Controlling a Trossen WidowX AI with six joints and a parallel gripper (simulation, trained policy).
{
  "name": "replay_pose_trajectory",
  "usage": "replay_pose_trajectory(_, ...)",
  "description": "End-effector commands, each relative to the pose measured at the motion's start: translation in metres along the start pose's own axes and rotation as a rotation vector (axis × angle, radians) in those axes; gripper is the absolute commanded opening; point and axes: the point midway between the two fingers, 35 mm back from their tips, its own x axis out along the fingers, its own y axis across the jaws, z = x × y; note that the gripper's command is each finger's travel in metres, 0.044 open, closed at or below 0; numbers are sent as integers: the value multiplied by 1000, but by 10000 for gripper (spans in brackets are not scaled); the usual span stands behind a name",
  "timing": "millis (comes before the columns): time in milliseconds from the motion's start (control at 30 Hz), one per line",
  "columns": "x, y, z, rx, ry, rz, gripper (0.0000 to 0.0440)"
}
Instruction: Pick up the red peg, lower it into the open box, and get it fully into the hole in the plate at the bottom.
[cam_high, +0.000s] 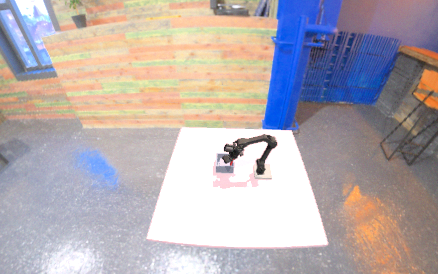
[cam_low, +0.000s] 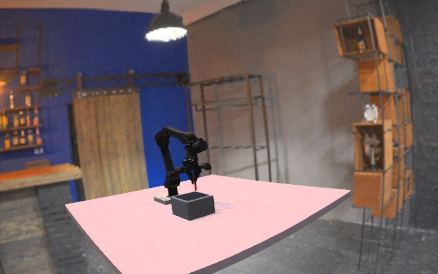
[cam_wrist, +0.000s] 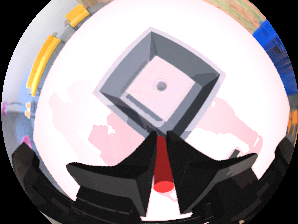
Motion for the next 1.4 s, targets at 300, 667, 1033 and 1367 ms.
replay_pose_trajectory(300,25,-4,40,77,-13,-21,0)
replay_pose_trajectory(667,52,-8,62,126,14,-37,3)
replay_pose_trajectory(1033,91,-9,64,117,72,-71,64)
replay_pose_trajectory(1367,106,-8,74,61,98,-109,140)
